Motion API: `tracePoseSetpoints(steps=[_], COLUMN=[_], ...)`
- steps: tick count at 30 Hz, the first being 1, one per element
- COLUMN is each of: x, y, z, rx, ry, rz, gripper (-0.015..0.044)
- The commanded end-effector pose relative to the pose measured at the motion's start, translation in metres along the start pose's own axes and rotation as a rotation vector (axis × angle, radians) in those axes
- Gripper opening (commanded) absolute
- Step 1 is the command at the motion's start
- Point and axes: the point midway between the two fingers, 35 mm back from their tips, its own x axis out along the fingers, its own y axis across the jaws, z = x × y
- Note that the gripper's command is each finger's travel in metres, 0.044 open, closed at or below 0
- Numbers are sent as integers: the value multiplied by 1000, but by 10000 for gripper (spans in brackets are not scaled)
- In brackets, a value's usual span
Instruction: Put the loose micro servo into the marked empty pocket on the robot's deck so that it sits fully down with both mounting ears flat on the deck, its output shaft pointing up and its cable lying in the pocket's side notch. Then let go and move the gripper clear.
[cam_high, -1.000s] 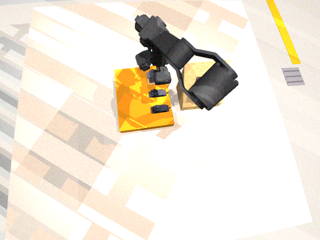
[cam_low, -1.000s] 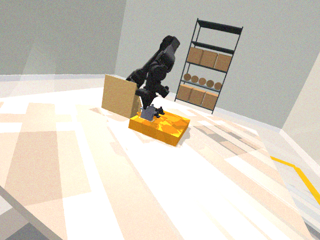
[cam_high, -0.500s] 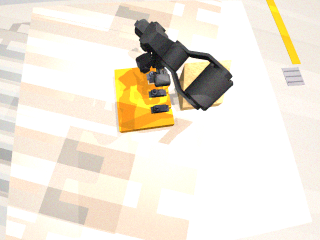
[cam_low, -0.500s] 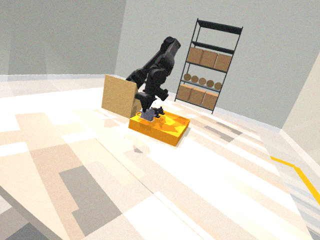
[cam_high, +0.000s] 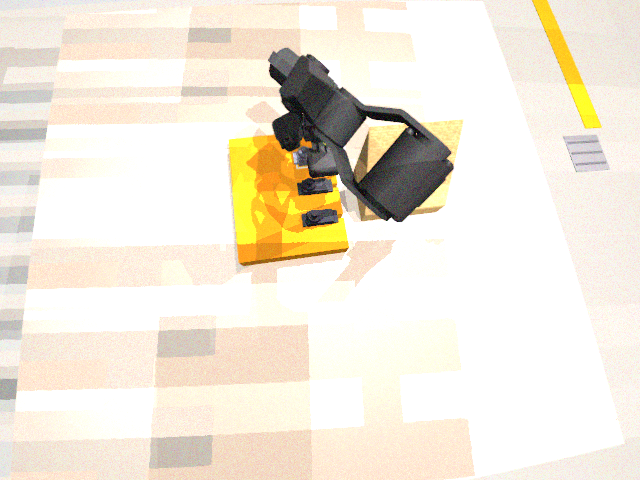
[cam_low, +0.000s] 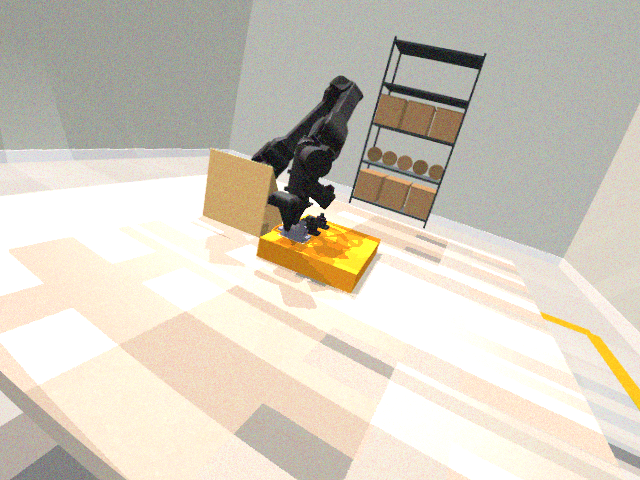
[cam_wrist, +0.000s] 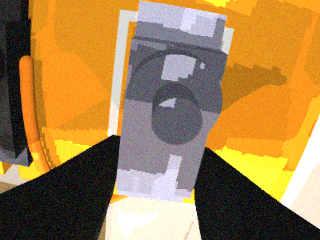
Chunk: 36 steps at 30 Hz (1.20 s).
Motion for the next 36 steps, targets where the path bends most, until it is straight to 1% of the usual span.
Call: tracePoseSetpoints(steps=[1,8,15,18,21,26,30,35,36], x=[3,11,9,2,-23,-26,-33,-61,-67], y=[0,0,0,0,1,2,-2,-6,-6], z=[1,1,-1,0,-2,-2,13,58,67], rx=[3,3,3,4,4,4,6,-1,-1], ry=[-8,-8,-8,-8,-7,-7,-15,-12,-11], rz=[1,1,1,0,-1,-1,-2,-5,-5], gripper=[0,0,184,187,187,187,292,424,440])
